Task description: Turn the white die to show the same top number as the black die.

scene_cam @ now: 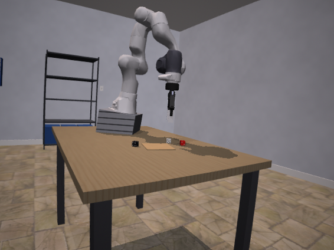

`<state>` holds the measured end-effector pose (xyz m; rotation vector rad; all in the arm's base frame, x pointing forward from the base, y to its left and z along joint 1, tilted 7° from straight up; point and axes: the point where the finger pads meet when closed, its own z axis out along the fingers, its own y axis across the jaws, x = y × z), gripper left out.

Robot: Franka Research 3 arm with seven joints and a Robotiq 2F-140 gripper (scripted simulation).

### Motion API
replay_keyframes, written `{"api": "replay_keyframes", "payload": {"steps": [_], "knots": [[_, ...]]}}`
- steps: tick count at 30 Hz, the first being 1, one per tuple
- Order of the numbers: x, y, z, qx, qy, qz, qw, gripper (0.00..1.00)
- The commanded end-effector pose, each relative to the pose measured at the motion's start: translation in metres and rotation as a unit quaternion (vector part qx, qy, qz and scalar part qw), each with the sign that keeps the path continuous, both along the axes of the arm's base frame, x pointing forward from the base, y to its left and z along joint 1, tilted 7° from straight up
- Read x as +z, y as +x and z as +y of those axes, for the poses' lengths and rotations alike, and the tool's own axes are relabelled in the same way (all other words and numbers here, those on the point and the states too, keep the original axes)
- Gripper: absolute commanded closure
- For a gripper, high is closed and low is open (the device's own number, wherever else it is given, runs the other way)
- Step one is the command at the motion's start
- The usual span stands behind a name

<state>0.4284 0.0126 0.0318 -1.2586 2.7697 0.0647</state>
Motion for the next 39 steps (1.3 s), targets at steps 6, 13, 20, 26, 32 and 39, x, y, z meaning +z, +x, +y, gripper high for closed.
{"api": "replay_keyframes", "payload": {"steps": [6, 13, 20, 26, 32, 39], "knots": [[-0.0138, 0.0043, 0.0008, 0.012, -0.002, -0.008, 1.0, 0.75], [-0.0138, 0.0043, 0.0008, 0.012, -0.002, -0.008, 1.0, 0.75], [-0.0138, 0.0043, 0.0008, 0.012, -0.002, -0.008, 1.0, 0.75], [-0.0138, 0.0043, 0.0008, 0.012, -0.002, -0.008, 1.0, 0.75], [-0.0138, 0.0043, 0.0008, 0.012, -0.002, -0.008, 1.0, 0.75], [-0.0138, 0.0043, 0.0008, 0.012, -0.002, -0.008, 1.0, 0.75]]}}
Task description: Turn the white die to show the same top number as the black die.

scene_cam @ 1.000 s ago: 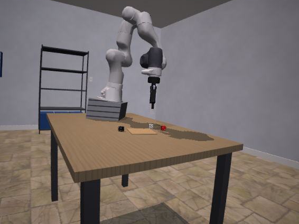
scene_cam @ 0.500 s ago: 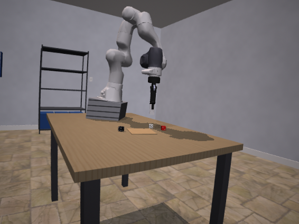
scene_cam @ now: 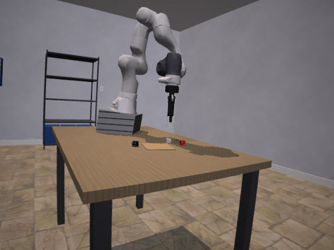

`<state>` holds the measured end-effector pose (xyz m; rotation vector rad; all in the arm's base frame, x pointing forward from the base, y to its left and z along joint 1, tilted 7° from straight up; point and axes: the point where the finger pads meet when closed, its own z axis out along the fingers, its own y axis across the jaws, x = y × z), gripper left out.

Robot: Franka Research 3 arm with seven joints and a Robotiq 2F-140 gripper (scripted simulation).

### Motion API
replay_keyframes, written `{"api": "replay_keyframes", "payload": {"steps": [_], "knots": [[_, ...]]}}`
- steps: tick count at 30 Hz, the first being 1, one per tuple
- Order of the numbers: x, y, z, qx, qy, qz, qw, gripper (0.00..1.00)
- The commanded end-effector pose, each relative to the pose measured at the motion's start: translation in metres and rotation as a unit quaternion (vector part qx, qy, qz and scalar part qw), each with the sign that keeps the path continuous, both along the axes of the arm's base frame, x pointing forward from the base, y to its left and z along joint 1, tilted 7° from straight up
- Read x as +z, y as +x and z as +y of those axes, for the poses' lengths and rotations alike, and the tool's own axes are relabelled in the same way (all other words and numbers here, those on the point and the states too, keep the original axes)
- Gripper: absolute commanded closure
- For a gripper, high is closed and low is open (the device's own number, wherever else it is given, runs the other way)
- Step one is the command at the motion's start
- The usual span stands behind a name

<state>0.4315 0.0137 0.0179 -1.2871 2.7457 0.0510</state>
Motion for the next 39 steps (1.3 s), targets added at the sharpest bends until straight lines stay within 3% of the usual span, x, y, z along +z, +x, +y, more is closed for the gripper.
{"api": "replay_keyframes", "payload": {"steps": [1, 17, 39], "knots": [[0.0, 0.001, 0.0, 0.0, 0.0, -0.001, 1.0, 0.75], [-0.006, 0.002, 0.0, 0.0, 0.0, -0.001, 1.0, 0.75], [-0.036, 0.005, 0.002, 0.0, 0.0, -0.001, 1.0, 0.75]]}}
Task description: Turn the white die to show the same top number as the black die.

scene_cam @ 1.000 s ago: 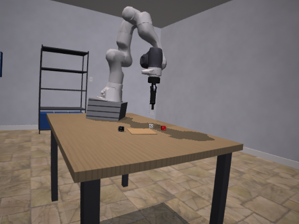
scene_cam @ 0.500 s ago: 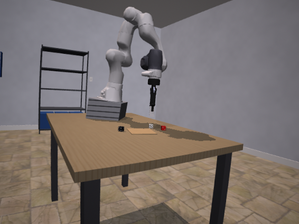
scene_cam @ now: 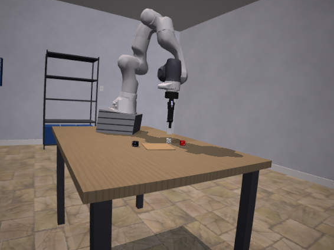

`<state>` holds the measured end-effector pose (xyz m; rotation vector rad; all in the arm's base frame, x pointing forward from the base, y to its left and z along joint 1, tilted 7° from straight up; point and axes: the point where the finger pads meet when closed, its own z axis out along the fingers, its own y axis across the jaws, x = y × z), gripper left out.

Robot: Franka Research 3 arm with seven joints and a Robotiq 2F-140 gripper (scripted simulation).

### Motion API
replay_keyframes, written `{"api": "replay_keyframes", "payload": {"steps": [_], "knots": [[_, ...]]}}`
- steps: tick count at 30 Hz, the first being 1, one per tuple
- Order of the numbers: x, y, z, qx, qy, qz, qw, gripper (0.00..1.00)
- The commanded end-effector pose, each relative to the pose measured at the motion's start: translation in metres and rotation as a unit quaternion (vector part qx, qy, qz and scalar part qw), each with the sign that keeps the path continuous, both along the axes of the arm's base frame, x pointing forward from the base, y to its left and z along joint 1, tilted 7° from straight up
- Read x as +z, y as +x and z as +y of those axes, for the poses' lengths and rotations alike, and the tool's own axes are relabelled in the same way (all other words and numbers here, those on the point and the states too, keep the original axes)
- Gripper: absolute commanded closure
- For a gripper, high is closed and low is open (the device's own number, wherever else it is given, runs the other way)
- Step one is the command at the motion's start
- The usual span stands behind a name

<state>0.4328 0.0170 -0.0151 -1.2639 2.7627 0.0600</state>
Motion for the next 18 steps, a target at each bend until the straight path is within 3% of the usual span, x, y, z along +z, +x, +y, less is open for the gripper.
{"api": "replay_keyframes", "payload": {"steps": [1, 18], "knots": [[-0.004, 0.003, -0.001, 0.009, -0.001, -0.005, 1.0, 0.75], [-0.019, 0.005, 0.0, 0.009, -0.001, -0.005, 1.0, 0.75]]}}
